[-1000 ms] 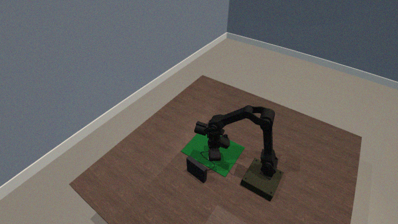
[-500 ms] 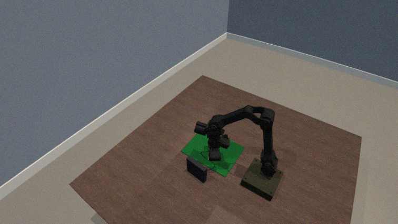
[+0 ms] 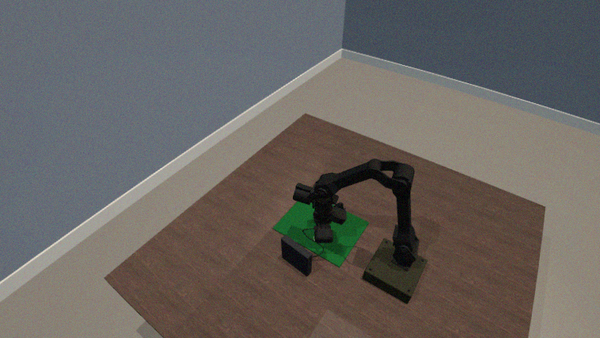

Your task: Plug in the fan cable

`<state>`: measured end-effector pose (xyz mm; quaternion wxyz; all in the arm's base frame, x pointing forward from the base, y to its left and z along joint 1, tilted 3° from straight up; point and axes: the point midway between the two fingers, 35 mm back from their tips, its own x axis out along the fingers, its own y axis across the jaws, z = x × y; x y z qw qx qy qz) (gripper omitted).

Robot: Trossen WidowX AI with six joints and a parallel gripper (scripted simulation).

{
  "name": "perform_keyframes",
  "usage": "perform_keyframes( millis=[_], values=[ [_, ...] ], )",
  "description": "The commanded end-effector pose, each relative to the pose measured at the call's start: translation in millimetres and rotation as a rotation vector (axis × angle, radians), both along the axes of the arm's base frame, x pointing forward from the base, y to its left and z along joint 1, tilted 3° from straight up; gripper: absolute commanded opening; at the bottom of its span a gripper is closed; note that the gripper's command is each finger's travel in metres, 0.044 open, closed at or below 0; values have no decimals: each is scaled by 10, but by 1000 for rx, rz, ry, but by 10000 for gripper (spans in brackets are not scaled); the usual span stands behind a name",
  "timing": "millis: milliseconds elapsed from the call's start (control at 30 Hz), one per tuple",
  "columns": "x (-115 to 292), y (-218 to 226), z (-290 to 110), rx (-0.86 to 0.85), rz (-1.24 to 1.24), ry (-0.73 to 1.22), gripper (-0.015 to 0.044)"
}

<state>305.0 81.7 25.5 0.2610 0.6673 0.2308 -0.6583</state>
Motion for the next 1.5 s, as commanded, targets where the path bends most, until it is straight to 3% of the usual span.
perform_keyframes(
  millis=[0, 1467],
  values=[
    [0, -2, -8, -1, 4, 1, 0],
    [2, -5, -117, -1, 2, 1, 0]
  ],
)
